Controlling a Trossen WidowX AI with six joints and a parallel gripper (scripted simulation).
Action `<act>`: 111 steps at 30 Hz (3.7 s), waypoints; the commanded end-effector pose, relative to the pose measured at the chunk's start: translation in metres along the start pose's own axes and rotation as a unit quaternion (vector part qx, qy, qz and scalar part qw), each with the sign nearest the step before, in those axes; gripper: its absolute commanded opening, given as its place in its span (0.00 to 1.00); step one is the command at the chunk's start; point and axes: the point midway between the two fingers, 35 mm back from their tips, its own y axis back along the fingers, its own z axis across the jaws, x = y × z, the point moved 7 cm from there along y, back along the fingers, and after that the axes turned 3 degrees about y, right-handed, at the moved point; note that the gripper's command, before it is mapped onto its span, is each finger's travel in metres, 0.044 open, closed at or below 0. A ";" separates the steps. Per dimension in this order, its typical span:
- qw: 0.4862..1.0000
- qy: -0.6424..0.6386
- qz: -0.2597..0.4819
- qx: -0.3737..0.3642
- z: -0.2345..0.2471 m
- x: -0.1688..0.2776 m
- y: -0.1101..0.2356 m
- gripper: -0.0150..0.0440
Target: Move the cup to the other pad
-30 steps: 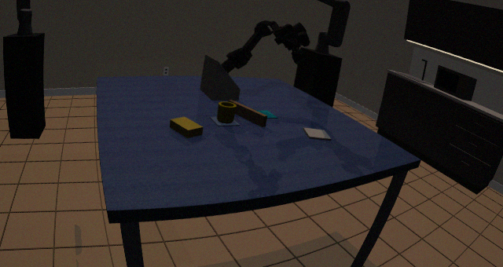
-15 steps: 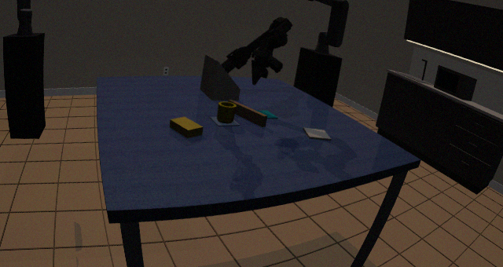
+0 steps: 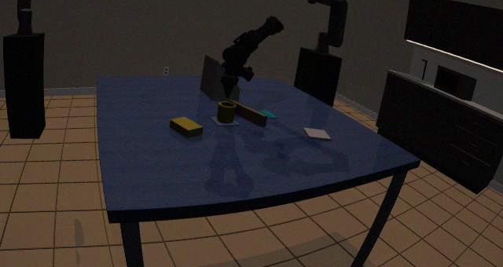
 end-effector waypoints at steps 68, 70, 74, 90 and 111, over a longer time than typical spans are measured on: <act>1.000 0.013 -0.006 0.000 -0.004 -0.003 -0.058 0.25; 1.000 0.012 -0.006 0.000 -0.004 -0.003 -0.055 0.25; 1.000 0.012 -0.005 0.001 -0.006 -0.003 -0.040 0.25; 1.000 0.008 -0.008 0.002 -0.005 -0.001 0.010 0.25; 1.000 0.008 -0.007 0.002 0.000 -0.007 0.010 0.25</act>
